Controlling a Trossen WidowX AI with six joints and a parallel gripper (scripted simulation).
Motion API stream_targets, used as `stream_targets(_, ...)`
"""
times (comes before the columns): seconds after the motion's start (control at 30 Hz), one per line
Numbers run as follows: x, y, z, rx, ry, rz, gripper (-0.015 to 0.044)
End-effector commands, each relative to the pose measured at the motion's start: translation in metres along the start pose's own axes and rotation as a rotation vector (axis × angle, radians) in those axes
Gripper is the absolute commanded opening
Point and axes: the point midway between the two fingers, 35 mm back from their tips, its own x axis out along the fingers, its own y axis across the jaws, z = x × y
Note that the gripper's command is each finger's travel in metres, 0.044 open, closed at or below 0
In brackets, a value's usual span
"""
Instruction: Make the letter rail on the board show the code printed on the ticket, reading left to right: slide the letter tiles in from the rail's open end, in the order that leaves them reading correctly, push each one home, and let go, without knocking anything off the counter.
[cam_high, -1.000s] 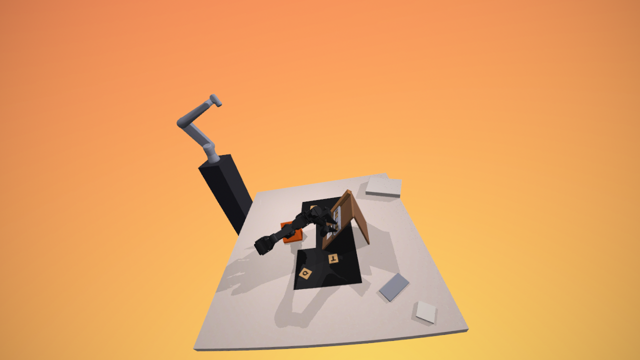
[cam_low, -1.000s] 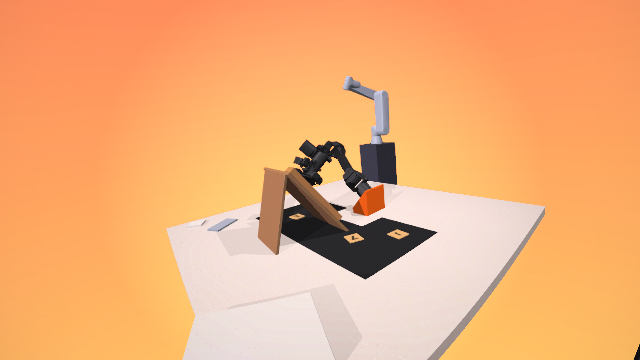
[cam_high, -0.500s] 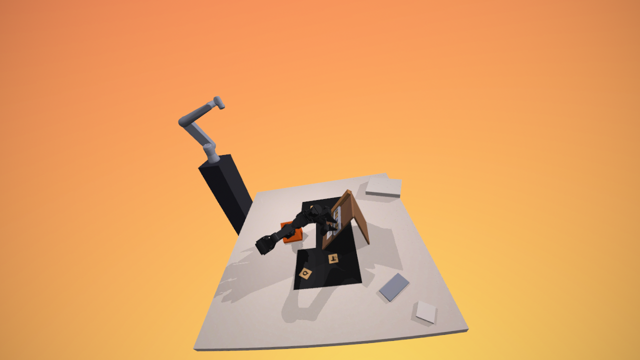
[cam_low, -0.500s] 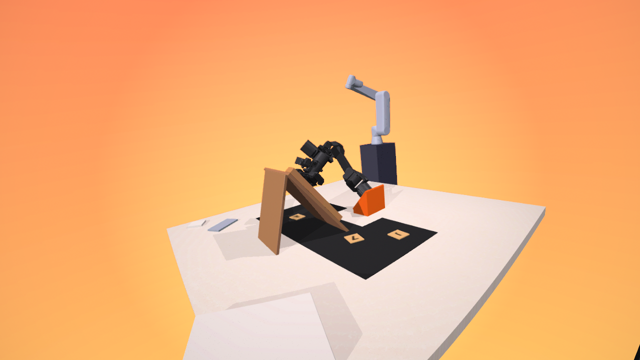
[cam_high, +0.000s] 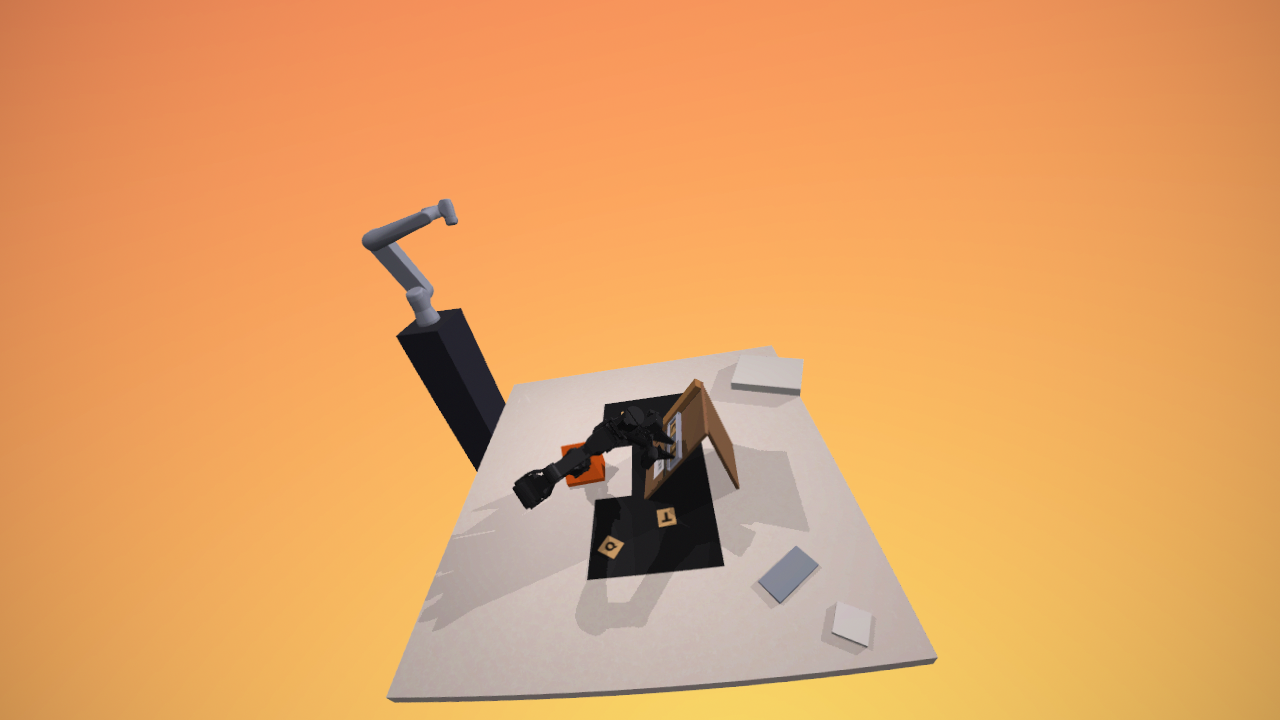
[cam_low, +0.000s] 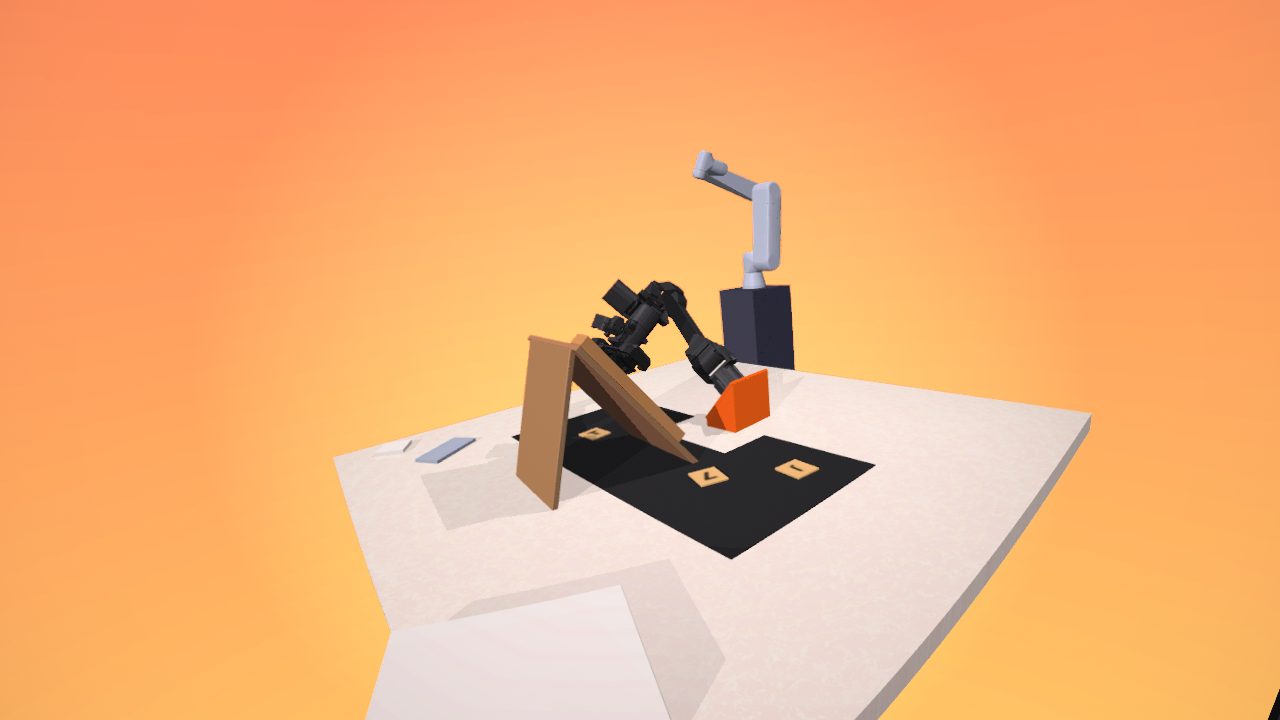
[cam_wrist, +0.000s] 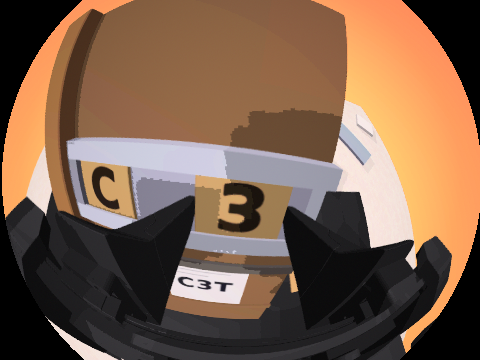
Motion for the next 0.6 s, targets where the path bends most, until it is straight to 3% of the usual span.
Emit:
stream_targets(0.0,-0.0004,0.0033,0.0002,0.005,-0.001,-0.002,0.0)
stream_targets(0.57,-0.0004,0.013,0.0003,0.005,-0.001,-0.002,0.0)
